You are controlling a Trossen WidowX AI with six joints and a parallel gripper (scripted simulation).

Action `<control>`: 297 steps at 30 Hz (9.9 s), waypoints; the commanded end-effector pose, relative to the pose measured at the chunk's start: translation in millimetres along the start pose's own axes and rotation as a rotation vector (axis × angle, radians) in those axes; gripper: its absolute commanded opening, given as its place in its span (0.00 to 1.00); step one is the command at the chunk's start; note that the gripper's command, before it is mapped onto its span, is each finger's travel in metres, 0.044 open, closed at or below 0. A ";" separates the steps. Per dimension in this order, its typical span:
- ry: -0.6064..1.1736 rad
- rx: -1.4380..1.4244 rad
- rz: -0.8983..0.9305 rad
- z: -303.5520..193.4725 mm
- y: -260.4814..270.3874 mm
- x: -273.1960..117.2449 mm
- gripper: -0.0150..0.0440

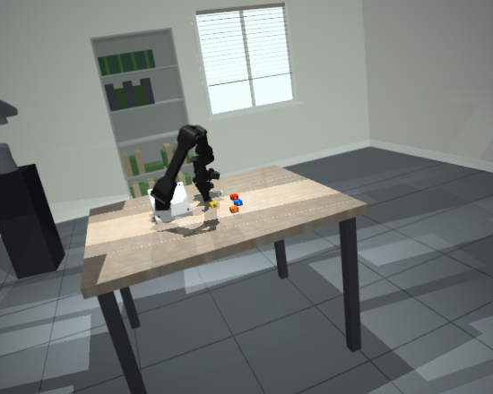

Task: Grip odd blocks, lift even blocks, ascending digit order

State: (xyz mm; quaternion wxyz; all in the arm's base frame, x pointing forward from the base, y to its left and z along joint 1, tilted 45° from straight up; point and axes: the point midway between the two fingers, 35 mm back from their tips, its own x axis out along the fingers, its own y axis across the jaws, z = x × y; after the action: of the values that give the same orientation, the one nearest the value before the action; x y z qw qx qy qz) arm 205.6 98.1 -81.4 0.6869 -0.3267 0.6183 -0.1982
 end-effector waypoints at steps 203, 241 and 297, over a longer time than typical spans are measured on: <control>-0.006 -0.001 -0.003 127.8 -70.7 -109.4 0.62; -0.006 0.000 0.000 81.6 28.5 -37.1 0.93; -0.007 0.000 -0.002 81.8 28.1 -0.7 0.46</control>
State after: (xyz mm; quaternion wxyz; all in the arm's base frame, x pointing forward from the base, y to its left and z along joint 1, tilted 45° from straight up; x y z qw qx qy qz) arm 281.4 135.6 -98.5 0.6889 -0.3253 0.6167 -0.1982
